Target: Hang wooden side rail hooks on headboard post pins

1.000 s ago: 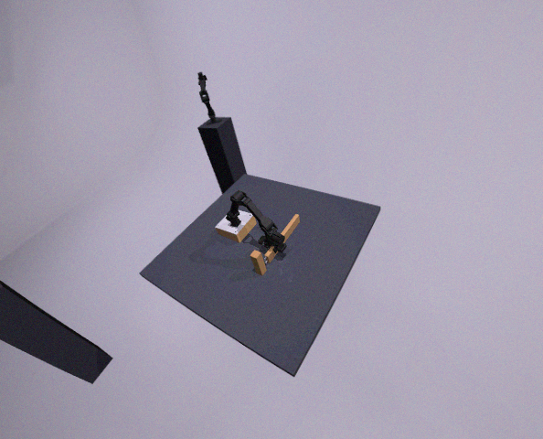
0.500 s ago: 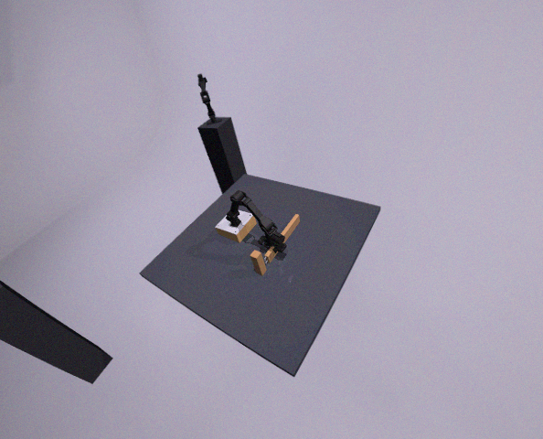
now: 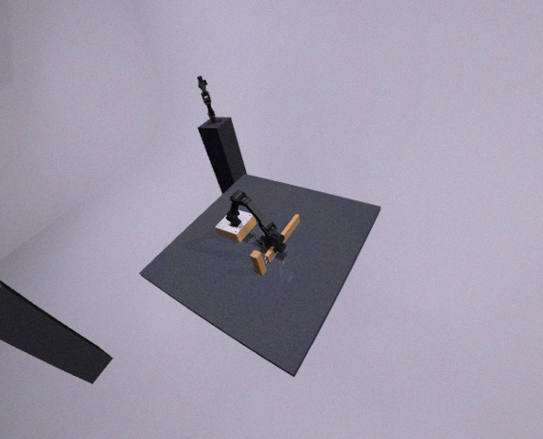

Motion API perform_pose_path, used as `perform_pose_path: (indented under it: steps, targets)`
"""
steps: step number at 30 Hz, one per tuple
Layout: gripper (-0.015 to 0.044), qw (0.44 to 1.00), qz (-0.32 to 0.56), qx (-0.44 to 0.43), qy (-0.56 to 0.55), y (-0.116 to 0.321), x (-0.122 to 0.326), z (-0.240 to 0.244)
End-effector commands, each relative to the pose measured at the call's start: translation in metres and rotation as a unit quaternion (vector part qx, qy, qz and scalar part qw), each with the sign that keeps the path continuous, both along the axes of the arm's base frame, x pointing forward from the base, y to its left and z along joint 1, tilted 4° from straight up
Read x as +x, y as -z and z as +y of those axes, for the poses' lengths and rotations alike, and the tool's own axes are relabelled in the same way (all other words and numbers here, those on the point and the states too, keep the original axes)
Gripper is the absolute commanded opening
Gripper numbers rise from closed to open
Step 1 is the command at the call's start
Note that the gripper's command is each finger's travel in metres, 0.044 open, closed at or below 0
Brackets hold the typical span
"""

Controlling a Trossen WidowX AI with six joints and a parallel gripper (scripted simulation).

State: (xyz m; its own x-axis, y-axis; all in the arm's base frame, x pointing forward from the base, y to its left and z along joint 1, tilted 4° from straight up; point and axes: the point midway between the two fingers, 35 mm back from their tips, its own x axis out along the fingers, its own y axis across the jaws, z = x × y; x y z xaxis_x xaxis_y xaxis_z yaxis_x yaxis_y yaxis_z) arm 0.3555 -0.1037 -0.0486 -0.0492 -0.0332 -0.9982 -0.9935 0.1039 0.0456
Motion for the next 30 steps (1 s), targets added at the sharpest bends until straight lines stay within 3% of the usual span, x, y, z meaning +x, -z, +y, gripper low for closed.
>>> perform_pose_path:
  steps: [1,30]
  targets:
    - [0.0,1.0,-0.003,0.001,0.006,-0.0025,0.0005,0.0]
    - [0.0,1.0,-0.003,0.001,0.006,-0.0073,0.0007,0.0002]
